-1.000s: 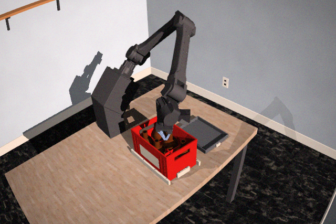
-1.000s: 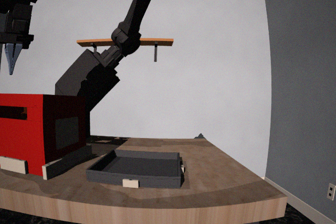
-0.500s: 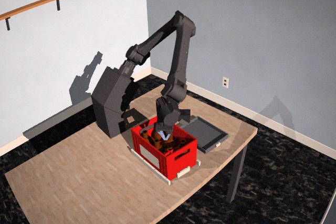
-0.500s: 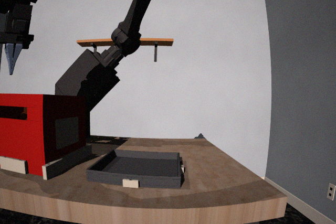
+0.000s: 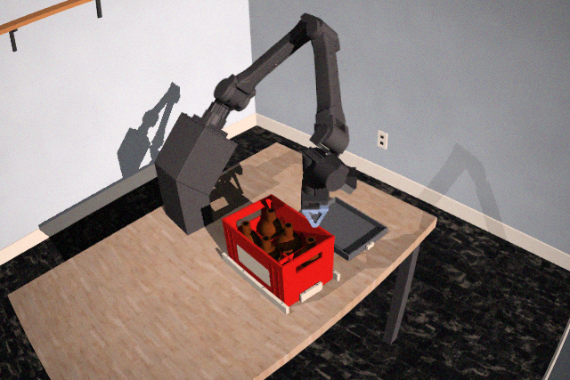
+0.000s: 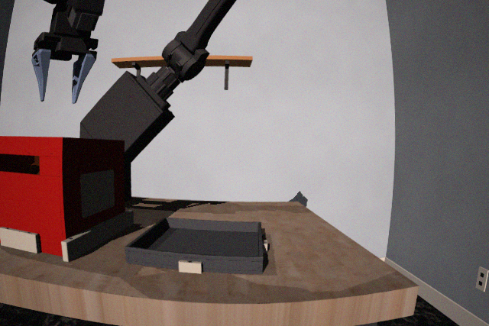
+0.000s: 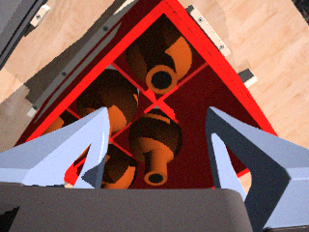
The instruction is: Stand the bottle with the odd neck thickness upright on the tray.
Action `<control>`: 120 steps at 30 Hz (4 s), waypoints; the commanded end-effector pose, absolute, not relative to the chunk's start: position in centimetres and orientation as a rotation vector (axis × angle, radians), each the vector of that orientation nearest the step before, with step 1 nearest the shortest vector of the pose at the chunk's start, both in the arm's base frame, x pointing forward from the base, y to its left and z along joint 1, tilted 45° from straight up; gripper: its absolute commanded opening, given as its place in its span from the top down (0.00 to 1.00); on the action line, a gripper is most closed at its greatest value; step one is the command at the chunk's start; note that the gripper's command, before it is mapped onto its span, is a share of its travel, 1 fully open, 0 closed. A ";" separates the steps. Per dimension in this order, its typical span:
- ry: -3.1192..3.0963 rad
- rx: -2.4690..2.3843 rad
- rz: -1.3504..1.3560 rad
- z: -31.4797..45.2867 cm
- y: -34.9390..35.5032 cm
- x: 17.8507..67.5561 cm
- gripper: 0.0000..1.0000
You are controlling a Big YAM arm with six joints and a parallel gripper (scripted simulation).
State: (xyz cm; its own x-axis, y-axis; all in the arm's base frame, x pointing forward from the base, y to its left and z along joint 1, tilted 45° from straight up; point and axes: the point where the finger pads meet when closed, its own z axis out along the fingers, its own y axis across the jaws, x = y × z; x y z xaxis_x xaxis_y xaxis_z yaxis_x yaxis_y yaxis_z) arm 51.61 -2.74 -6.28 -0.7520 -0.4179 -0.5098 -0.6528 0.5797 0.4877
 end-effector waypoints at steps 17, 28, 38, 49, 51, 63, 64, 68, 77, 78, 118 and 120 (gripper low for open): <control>2.496 -0.838 0.977 -7.7 -3.1 51.7 0.39; 2.496 -0.838 0.977 -7.7 -3.1 51.7 0.39; 2.501 -0.842 0.987 -7.9 -2.4 51.5 0.39; 2.504 -0.838 0.995 -8.5 -1.8 51.2 0.39; 2.506 -0.836 1.000 -8.7 -1.6 51.1 0.39; 2.505 -0.836 1.000 -9.6 -0.7 51.2 0.39; 2.505 -0.836 0.999 -9.7 -0.7 51.2 0.39; 2.506 -0.836 1.001 -10.1 -0.3 51.2 0.39; 2.504 -0.837 0.999 -10.6 0.3 51.3 0.39; 2.494 -0.842 0.984 -10.3 0.2 52.1 0.39; 2.495 -0.845 0.987 -10.9 0.7 51.9 0.39; 2.495 -0.845 0.987 -10.9 0.7 51.9 0.39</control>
